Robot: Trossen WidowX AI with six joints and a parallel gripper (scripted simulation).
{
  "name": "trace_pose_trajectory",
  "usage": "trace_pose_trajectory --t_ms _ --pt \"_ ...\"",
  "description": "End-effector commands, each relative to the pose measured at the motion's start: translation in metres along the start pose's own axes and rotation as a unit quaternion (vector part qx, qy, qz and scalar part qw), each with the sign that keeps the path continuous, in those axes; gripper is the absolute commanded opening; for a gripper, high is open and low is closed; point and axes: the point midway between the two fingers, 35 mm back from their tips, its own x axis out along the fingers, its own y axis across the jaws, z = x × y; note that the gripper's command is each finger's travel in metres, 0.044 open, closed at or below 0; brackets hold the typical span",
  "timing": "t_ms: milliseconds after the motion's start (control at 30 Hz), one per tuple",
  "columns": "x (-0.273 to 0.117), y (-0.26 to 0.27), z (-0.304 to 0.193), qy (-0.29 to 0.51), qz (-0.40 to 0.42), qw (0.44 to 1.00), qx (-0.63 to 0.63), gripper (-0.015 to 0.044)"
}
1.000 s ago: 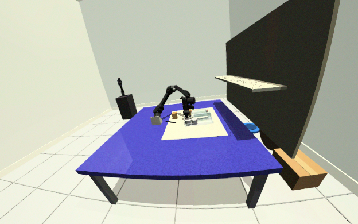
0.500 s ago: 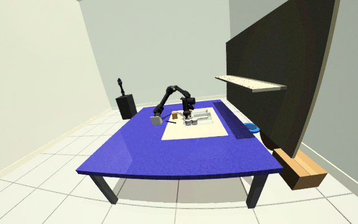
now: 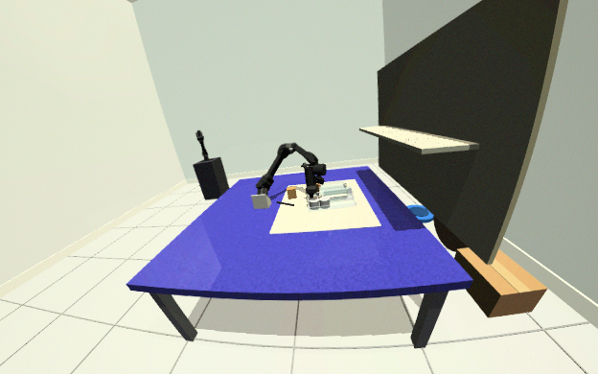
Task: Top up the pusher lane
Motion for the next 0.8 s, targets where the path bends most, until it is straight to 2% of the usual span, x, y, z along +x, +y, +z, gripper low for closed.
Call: trace_pose_trajectory --t_ms 0,767 --pt "0.0014 0.0020 0.0033 -0.006 0.004 1.000 -0.004 0.0000" --pt "0.0015 0.0019 -0.0006 -0.006 0.003 1.000 -0.004 0.0000"
